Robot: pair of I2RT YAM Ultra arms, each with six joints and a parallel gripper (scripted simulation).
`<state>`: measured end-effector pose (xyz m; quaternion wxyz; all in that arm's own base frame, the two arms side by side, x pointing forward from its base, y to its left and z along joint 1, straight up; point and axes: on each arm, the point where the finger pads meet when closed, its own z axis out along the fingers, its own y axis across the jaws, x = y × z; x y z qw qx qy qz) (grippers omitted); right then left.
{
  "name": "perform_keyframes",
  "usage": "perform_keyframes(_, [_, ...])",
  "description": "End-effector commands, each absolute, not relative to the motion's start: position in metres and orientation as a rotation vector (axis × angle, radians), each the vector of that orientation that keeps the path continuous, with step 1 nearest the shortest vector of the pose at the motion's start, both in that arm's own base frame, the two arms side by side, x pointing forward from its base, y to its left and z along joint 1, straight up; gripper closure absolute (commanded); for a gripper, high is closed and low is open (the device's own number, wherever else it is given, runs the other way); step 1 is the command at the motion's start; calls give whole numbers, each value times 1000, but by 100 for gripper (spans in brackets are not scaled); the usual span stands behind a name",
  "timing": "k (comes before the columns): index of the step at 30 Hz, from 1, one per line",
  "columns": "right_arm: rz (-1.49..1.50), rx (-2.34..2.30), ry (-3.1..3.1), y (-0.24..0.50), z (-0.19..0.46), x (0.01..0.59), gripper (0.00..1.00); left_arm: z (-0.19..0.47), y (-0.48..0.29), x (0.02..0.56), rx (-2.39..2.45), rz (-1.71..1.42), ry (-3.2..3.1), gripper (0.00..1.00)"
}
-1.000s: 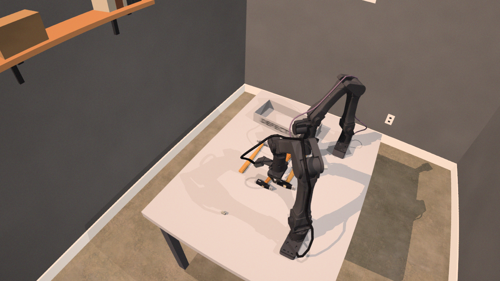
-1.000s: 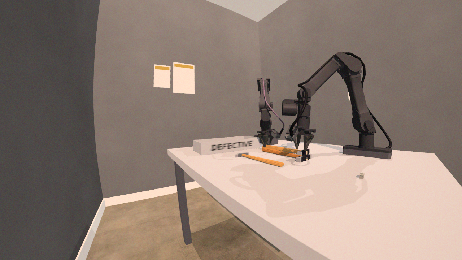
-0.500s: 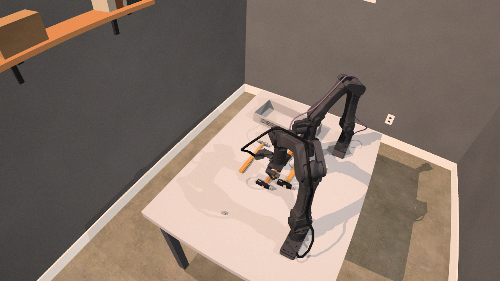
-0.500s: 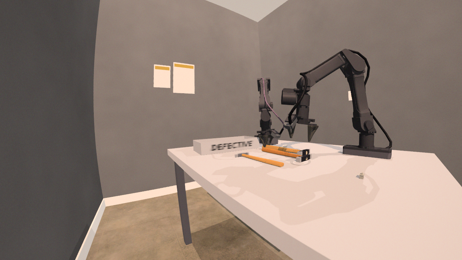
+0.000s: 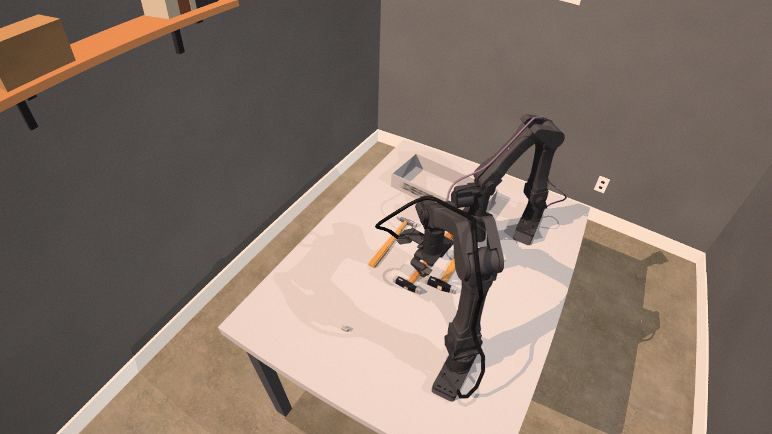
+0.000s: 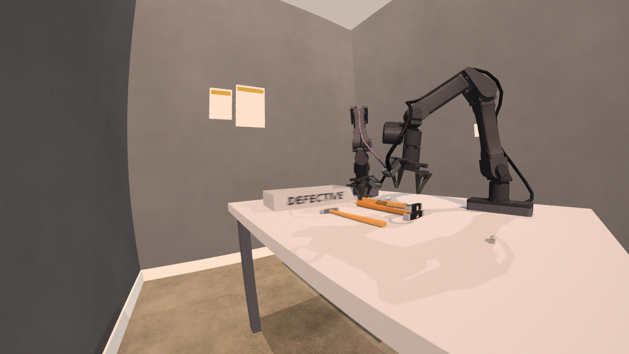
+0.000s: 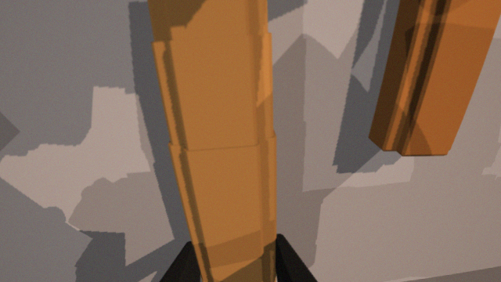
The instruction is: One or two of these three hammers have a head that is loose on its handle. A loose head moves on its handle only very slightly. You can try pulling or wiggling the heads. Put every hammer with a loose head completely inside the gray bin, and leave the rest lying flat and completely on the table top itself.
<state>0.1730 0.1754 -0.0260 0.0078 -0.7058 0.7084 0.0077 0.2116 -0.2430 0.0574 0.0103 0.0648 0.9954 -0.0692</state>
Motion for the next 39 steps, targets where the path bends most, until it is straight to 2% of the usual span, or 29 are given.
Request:
perform_keyframes(1, [0, -2217, 2211, 173, -26, 171, 74, 58, -249, 214, 507, -384, 3012, 0])
perform_keyframes(20, [0, -2217, 2211, 173, -26, 171, 74, 47, -249, 206, 1289, -648, 2492, 0])
perform_keyframes(39, [0, -2217, 2211, 173, -26, 171, 74, 42, -241, 188, 1770, -671, 1753, 0])
